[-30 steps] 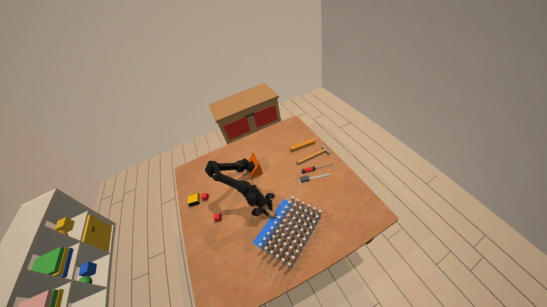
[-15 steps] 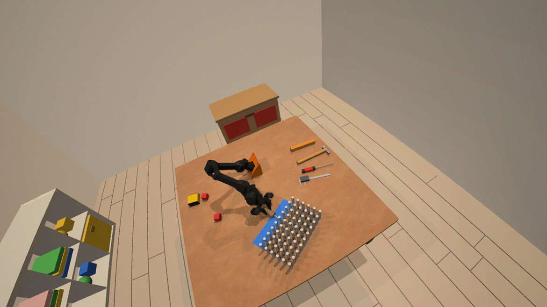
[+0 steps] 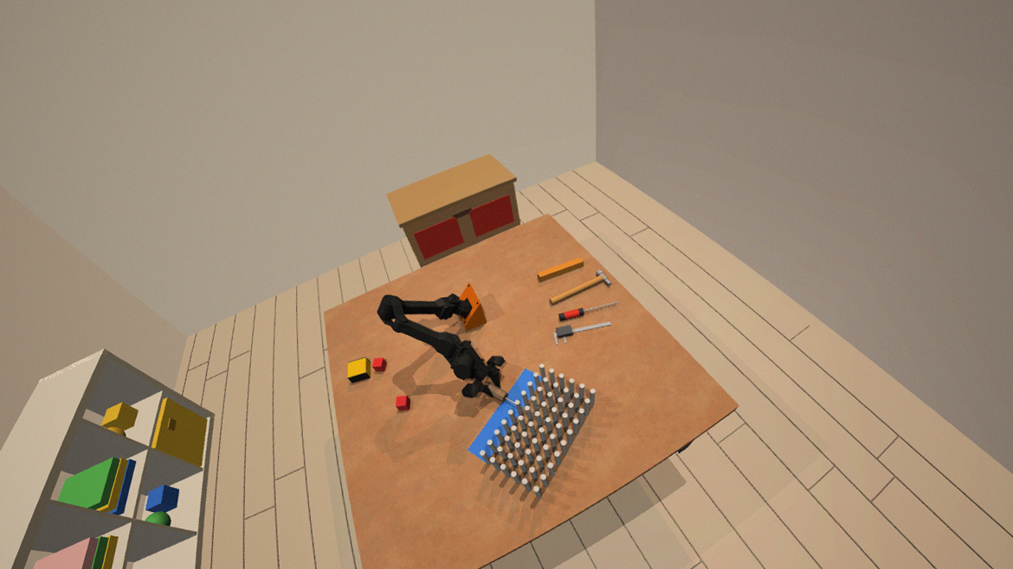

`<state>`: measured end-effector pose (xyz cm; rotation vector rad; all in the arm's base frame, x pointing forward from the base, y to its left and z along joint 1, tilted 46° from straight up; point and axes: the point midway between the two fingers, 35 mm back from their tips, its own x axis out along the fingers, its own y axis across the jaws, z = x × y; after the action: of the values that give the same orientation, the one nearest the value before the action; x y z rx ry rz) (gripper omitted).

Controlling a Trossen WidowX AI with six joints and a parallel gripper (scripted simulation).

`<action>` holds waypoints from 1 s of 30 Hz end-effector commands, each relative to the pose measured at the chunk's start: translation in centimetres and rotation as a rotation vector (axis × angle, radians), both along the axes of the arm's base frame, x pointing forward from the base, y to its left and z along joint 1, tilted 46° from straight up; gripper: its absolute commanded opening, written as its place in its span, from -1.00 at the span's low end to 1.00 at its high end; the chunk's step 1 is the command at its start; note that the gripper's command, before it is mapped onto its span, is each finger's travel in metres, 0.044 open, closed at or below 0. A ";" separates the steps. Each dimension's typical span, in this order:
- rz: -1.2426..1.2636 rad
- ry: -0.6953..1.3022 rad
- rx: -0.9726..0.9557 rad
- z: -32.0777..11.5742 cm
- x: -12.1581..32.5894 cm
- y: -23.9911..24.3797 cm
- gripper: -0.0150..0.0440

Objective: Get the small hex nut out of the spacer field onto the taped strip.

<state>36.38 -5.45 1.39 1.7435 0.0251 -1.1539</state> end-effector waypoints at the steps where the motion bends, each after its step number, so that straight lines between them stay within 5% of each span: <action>1: 0.007 0.004 0.004 0.0 -0.3 0.0 -0.49; 30: 0.008 0.005 0.003 0.6 -1.7 -0.6 -0.49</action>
<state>34.85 -6.08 1.99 1.7419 0.0258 -1.1544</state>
